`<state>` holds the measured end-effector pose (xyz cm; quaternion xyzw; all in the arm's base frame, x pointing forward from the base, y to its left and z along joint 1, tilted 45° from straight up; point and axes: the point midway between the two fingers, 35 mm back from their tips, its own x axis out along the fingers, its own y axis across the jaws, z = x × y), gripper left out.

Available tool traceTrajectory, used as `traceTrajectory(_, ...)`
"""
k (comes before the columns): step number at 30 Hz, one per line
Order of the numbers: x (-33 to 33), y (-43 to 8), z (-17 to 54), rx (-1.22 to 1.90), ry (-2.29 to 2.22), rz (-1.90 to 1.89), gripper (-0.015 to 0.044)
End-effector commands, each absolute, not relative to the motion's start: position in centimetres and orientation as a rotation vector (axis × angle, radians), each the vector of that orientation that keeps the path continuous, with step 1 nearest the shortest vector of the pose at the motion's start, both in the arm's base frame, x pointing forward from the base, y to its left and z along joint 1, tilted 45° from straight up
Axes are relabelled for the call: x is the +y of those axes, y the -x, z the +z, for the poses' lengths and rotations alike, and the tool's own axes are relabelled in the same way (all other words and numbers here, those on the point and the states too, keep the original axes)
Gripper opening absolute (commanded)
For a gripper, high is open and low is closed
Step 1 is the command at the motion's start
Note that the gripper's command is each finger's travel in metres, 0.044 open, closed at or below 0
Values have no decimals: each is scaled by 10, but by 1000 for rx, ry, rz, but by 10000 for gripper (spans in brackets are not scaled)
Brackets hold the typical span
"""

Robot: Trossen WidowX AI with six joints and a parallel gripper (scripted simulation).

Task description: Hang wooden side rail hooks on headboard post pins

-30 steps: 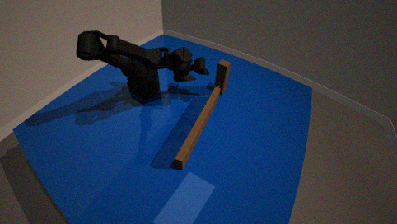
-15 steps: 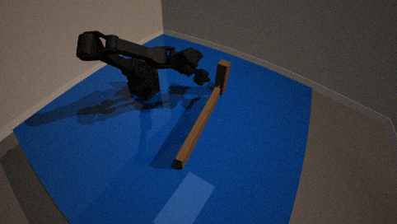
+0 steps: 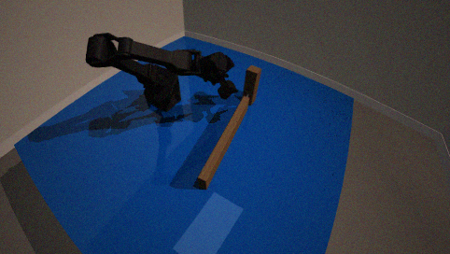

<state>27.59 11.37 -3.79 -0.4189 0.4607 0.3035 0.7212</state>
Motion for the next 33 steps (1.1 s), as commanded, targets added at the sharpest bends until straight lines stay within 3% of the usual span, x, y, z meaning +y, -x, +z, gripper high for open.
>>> traceTrajectory(1,115,-277,-37,1020,912,666,440)
traceTrajectory(16,114,-280,-37,1054,869,625,440)
traceTrajectory(24,111,-306,-37,1324,400,60,440)
traceTrajectory(33,106,-330,-28,1312,17,-587,440)
